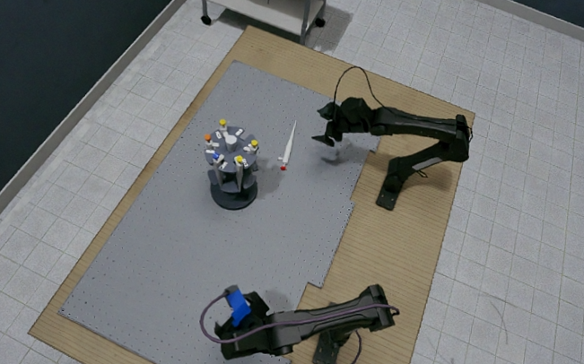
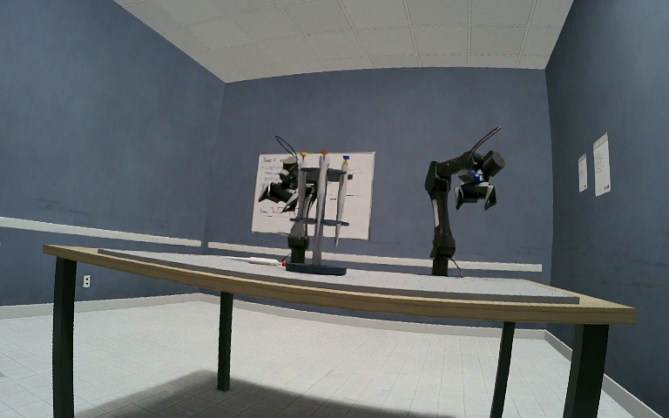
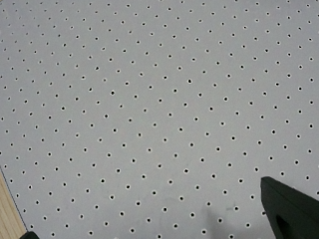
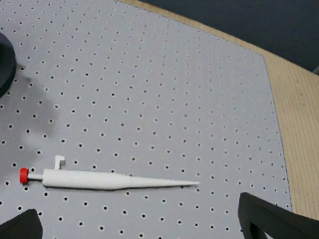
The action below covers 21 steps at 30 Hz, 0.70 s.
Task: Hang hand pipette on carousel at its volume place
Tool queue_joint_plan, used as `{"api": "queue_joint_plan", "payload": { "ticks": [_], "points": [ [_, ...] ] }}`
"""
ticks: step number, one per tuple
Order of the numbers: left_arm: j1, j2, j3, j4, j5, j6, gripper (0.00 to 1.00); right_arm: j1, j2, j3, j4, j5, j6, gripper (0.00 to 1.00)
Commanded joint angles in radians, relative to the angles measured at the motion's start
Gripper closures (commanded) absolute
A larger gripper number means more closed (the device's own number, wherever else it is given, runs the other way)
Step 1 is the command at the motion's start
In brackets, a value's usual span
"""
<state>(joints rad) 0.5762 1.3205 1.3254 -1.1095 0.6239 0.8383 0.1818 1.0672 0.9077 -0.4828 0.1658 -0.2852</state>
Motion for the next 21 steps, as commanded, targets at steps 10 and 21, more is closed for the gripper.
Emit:
{"api": "queue_joint_plan", "payload": {
  "ticks": [10, 21],
  "points": [
    [0.006, -0.005, 0.014, 0.013, 0.020, 0.009, 0.00, -0.553, 0.086, 0.240, -0.370, -0.644, -0.231, 0.00],
    [0.006, -0.005, 0.014, 0.013, 0.020, 0.009, 0.00, -0.835, 0.231, 0.415, -0.576, -0.815, -0.530, 0.00]
  ]
}}
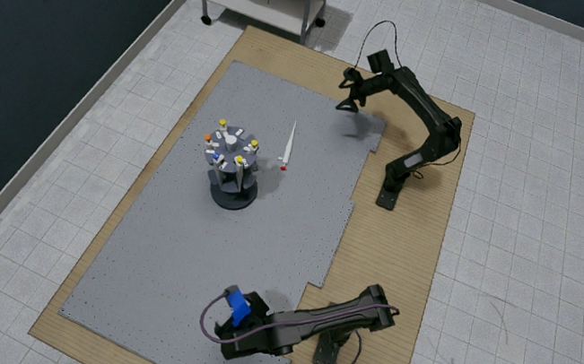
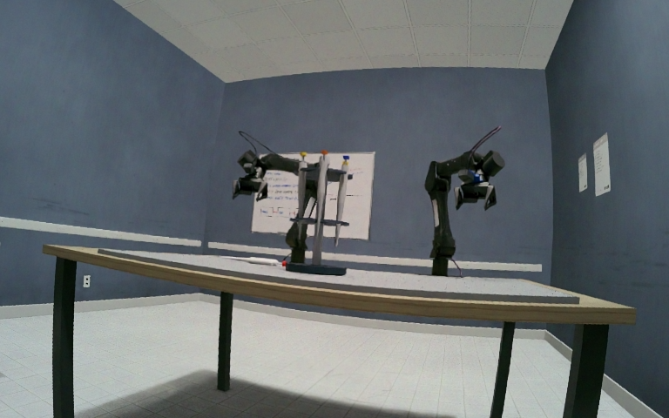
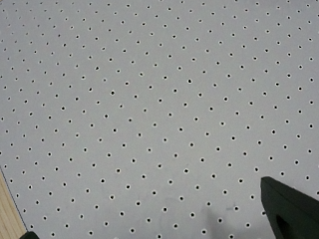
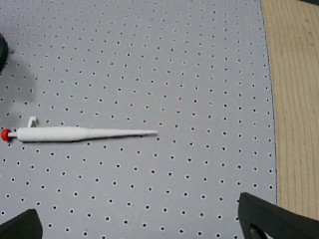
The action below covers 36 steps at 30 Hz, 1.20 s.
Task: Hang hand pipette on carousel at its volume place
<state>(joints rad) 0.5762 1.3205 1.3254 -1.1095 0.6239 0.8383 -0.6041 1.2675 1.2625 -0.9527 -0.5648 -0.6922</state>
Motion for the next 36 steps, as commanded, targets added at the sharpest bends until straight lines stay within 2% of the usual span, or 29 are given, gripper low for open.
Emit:
{"api": "queue_joint_plan", "payload": {
  "ticks": [1, 2, 3, 4, 8, 10, 14, 18, 22, 25, 27, 31, 34, 36],
  "points": [
    [0.006, -0.005, 0.014, 0.013, 0.020, 0.009, 0.00, -0.041, 0.027, 0.055, -0.114, -0.080, -0.132, 0.00],
    [0.006, -0.005, 0.014, 0.013, 0.020, 0.009, 0.00, -0.043, 0.033, 0.061, -0.122, -0.082, -0.140, 0.00],
    [0.006, -0.005, 0.014, 0.013, 0.020, 0.009, 0.00, -0.017, 0.038, 0.054, -0.105, -0.096, -0.161, 0.51],
    [0.006, -0.005, 0.014, 0.013, 0.020, 0.009, 0.00, 0.000, -0.002, -0.007, -0.081, -0.101, -0.177, 0.51],
    [0.006, -0.005, 0.014, 0.013, 0.020, 0.009, 0.00, 0.084, -0.047, -0.112, 0.069, -0.112, -0.216, 0.51],
    [0.006, -0.005, 0.014, 0.013, 0.020, 0.009, 0.00, 0.084, -0.047, -0.112, 0.069, -0.112, -0.216, 0.51],
    [0.006, -0.005, 0.014, 0.013, 0.020, 0.009, 0.00, 0.174, -0.080, -0.210, 0.212, -0.117, -0.245, 0.51],
    [0.006, -0.005, 0.014, 0.013, 0.020, 0.009, 0.00, 0.131, -0.071, -0.249, 0.269, -0.173, -0.375, 0.51],
    [0.006, -0.005, 0.014, 0.013, 0.020, 0.009, 0.00, 0.123, -0.068, -0.226, 0.282, -0.192, -0.386, 0.51],
    [0.006, -0.005, 0.014, 0.013, 0.020, 0.009, 0.00, 0.205, -0.100, -0.326, 0.396, -0.197, -0.407, 0.51],
    [0.006, -0.005, 0.014, 0.013, 0.020, 0.009, 0.00, 0.205, -0.100, -0.326, 0.396, -0.197, -0.407, 0.51],
    [0.006, -0.005, 0.014, 0.013, 0.020, 0.009, 0.00, 0.296, -0.105, -0.416, 0.575, -0.180, -0.429, 0.51],
    [0.006, -0.005, 0.014, 0.013, 0.020, 0.009, 0.00, 0.360, -0.061, -0.472, 0.699, -0.163, -0.457, 0.51],
    [0.006, -0.005, 0.014, 0.013, 0.020, 0.009, 0.00, 0.352, -0.056, -0.494, 0.751, -0.203, -0.511, 0.51]
  ]
}}
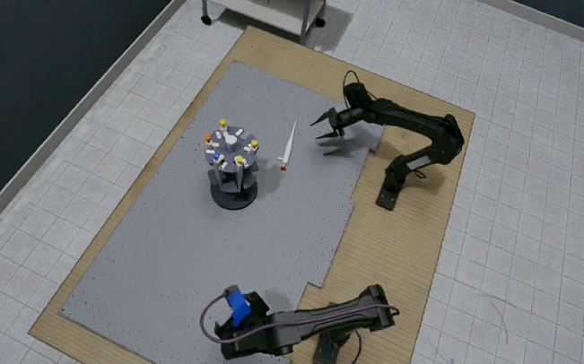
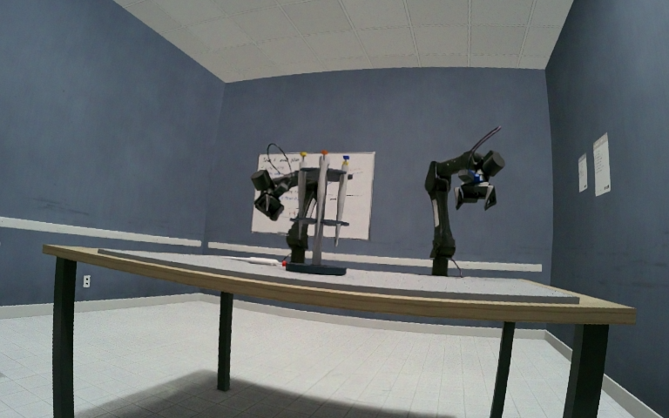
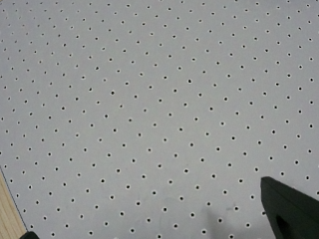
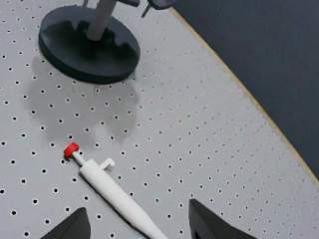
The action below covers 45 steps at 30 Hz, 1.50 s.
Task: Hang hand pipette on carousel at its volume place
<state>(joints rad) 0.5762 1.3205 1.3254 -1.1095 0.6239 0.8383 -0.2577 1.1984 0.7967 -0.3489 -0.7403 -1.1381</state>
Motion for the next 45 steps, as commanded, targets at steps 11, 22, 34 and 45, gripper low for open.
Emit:
{"api": "queue_joint_plan", "payload": {
  "ticks": [11, 22, 34, 45],
  "points": [
    [0.006, -0.005, 0.014, 0.013, 0.020, 0.009, 0.00, 0.052, 0.046, -0.115, 0.368, -0.059, -0.132, 0.51],
    [0.006, -0.005, 0.014, 0.013, 0.020, 0.009, 0.00, 0.162, 0.213, -0.217, 0.826, -0.063, -0.294, 0.51],
    [0.006, -0.005, 0.014, 0.013, 0.020, 0.009, 0.00, 0.272, 0.375, -0.246, 1.143, -0.023, -0.343, 0.51],
    [0.006, -0.005, 0.014, 0.013, 0.020, 0.009, 0.00, 0.323, 0.635, -0.183, 1.550, -0.053, -0.473, 0.51]
  ]
}}
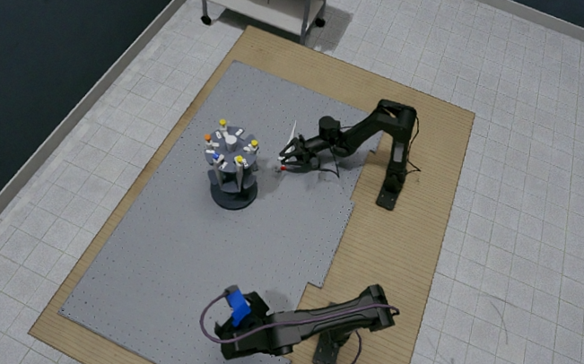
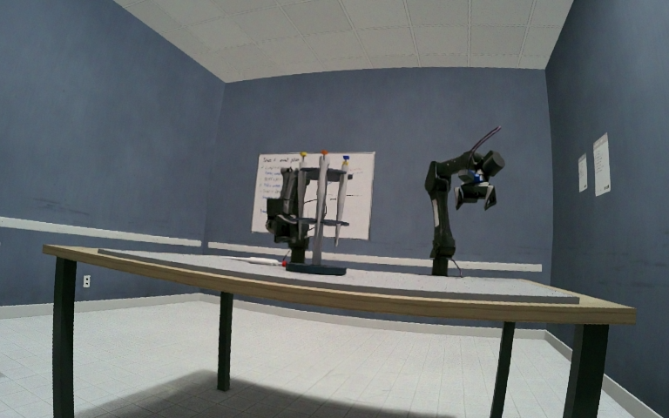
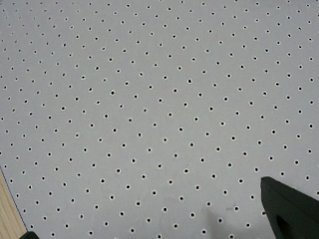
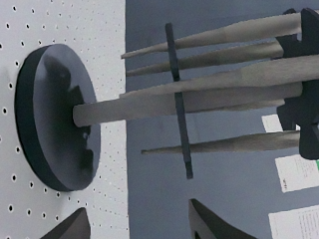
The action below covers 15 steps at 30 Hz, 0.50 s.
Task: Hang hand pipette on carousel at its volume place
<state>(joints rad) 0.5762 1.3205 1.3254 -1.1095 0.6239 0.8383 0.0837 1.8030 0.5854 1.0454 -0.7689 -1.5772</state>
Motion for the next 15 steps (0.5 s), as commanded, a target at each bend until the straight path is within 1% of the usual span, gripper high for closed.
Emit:
{"api": "queue_joint_plan", "payload": {
  "ticks": [1, 5, 10, 11, 12, 15],
  "points": [
    [0.006, -0.005, 0.014, 0.013, 0.020, 0.009, 0.00, -0.019, 0.042, 0.030, 0.178, -0.028, -0.014, 0.51],
    [0.006, -0.005, 0.014, 0.013, 0.020, 0.009, 0.00, -0.005, 0.066, 0.034, 0.222, -0.031, 0.005, 0.51],
    [0.006, -0.005, 0.014, 0.013, 0.020, 0.009, 0.00, -0.009, 0.058, 0.017, 0.224, -0.021, 0.005, 0.51],
    [0.006, -0.005, 0.014, 0.013, 0.020, 0.009, 0.00, 0.007, 0.079, 0.044, 0.234, -0.018, 0.012, 0.51],
    [0.006, -0.005, 0.014, 0.013, 0.020, 0.009, 0.00, 0.013, 0.084, 0.051, 0.233, -0.001, 0.014, 0.51],
    [0.006, -0.005, 0.014, 0.013, 0.020, 0.009, 0.00, 0.020, 0.090, 0.060, 0.229, 0.006, 0.014, 0.51]
  ]
}}
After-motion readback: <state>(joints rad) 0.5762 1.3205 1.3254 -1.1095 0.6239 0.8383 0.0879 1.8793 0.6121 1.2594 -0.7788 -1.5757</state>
